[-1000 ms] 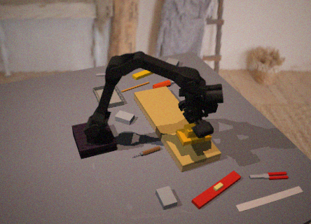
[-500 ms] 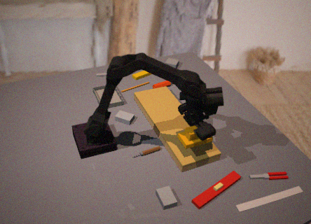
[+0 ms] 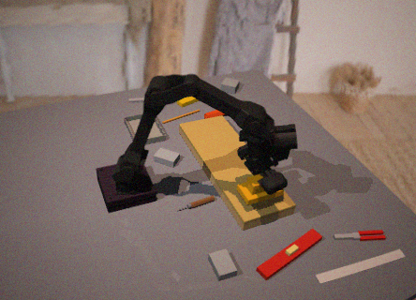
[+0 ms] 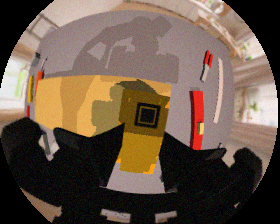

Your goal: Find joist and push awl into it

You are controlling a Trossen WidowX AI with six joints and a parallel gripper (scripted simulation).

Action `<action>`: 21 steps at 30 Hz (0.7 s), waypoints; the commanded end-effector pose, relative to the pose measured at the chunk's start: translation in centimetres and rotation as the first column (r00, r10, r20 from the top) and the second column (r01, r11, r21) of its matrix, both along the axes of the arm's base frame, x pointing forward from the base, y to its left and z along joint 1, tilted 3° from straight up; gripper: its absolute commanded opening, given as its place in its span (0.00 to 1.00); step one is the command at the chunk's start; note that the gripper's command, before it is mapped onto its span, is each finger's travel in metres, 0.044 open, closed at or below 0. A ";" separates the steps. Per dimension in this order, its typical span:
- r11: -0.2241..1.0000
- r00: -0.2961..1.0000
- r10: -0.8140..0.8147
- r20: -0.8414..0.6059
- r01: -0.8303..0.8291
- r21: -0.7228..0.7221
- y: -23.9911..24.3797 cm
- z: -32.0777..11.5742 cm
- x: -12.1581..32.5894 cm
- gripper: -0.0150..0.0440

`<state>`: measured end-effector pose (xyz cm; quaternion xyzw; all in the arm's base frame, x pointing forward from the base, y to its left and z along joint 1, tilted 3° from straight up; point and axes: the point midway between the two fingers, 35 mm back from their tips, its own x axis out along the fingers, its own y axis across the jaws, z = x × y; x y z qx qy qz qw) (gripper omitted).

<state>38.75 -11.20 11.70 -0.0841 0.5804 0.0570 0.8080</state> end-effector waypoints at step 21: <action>1.000 1.000 0.007 0.009 -0.007 0.000 -0.1 -3.2 0.3 0.25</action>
